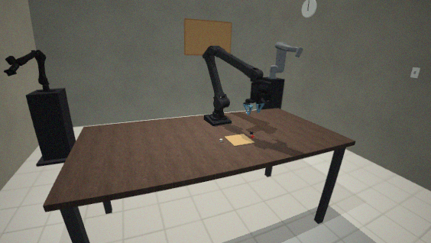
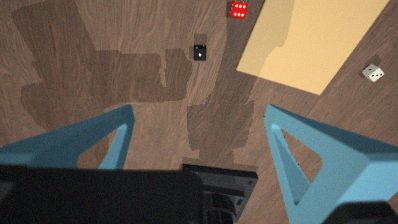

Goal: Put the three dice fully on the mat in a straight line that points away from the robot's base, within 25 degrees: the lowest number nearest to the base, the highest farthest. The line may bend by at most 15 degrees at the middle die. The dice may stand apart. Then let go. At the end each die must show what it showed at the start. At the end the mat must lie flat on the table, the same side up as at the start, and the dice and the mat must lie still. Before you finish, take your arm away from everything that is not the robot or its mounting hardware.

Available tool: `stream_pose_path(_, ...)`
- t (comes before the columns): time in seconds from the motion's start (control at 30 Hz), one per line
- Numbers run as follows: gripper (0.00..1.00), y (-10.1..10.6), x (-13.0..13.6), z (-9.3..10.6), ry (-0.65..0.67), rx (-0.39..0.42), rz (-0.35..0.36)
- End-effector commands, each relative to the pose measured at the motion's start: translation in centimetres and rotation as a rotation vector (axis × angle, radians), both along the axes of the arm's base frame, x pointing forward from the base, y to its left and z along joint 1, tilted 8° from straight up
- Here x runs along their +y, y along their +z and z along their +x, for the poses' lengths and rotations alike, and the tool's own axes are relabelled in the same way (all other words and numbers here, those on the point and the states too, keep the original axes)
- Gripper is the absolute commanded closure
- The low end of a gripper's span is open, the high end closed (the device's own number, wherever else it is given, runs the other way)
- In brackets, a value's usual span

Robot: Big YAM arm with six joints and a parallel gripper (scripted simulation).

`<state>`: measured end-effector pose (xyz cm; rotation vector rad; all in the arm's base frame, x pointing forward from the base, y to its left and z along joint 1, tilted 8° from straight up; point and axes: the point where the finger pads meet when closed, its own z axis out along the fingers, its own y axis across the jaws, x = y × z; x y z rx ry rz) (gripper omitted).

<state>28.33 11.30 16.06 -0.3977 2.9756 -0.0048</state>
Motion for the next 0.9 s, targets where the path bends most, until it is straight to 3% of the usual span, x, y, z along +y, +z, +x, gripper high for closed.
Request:
stream_pose_path(0.0,0.0,0.7,0.2,0.2,0.015,-0.014,0.005)
stream_pose_path(0.17,0.0,0.7,0.2,0.2,0.012,-0.014,0.005)
stream_pose_path(0.27,0.0,-1.3,0.1,0.7,0.008,-0.01,0.002)
stream_pose_path(0.4,0.0,-5.9,-0.1,1.4,-0.003,-0.012,-0.002)
stream_pose_path(0.53,0.0,-6.0,0.4,1.3,0.009,-0.021,0.003)
stream_pose_path(0.57,0.7,-3.3,1.2,3.2,0.008,-0.089,0.031)
stream_pose_path(0.63,0.7,-3.3,1.2,3.2,0.008,-0.089,0.031)
stream_pose_path(0.73,0.7,-5.3,0.6,1.9,0.008,-0.033,0.008)
stream_pose_path(0.87,0.7,-5.4,0.6,1.9,0.008,-0.03,0.007)
